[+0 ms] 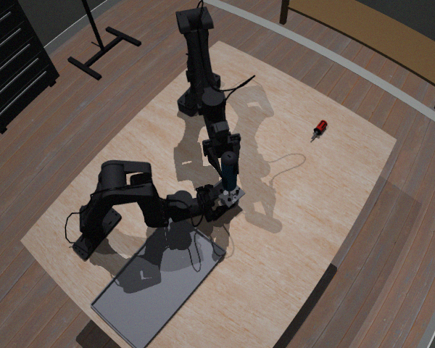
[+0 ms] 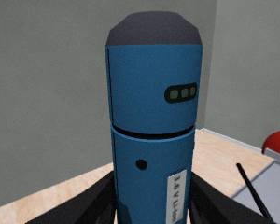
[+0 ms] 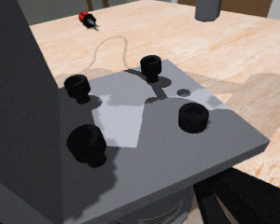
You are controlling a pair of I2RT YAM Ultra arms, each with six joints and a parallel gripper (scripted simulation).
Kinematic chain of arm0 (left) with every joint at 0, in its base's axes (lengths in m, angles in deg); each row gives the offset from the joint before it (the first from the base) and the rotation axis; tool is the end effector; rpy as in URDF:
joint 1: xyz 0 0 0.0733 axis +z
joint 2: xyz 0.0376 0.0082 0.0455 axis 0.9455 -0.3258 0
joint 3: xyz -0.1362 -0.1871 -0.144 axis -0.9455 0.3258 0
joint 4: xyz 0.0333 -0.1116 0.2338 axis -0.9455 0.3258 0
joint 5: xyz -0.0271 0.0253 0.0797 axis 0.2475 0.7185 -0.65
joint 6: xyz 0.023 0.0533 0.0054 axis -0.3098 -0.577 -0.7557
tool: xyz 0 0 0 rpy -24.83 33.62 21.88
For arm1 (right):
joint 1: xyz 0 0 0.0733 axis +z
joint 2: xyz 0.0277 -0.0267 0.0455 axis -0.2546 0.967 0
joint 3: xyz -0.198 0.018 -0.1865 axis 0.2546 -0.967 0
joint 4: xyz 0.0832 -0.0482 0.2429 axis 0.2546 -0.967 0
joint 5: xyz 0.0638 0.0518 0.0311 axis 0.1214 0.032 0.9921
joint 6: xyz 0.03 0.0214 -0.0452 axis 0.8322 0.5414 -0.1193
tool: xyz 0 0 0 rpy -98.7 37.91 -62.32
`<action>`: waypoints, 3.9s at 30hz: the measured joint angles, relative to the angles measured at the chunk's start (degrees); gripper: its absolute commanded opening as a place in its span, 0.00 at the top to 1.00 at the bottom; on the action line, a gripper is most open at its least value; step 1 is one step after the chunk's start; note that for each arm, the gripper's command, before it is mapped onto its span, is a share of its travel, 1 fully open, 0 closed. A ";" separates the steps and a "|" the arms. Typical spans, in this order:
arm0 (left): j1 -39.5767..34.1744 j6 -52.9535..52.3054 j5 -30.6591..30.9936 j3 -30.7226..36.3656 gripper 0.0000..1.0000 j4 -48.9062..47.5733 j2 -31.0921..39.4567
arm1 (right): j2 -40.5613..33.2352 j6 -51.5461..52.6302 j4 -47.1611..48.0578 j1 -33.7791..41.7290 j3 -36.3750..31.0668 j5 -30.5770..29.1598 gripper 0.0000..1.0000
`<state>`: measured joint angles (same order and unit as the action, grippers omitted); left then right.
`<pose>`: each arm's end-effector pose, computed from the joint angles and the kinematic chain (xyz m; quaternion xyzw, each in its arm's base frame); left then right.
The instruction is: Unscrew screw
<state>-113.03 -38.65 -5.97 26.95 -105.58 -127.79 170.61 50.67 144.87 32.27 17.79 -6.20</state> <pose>0.2528 -0.2267 0.2113 0.2498 0.6596 -0.2582 0.6602 0.2191 0.2493 0.0567 -0.3935 0.6878 0.3016 0.5302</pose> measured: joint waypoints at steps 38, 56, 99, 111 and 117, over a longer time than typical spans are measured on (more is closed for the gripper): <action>0.00 0.02 -0.04 0.17 0.58 -0.26 -0.13 | 0.00 0.00 0.00 0.00 0.00 0.00 0.41; 0.00 0.02 -0.07 1.36 0.58 -2.27 -2.19 | 0.00 0.00 0.00 0.00 0.00 0.00 0.41; 0.00 0.02 -0.15 1.90 0.58 -5.75 -3.78 | 0.00 0.00 0.00 0.00 0.00 0.00 0.41; 0.00 0.02 -0.15 1.90 0.58 -5.75 -3.78 | 0.00 0.00 0.00 0.00 0.00 0.00 0.41; -0.20 0.02 -0.22 1.90 0.58 -5.75 -3.78 | 0.00 0.00 0.00 0.00 0.00 0.00 0.41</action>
<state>-113.23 -38.63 -6.19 28.86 -111.33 -131.57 170.61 50.67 144.87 32.27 17.79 -6.20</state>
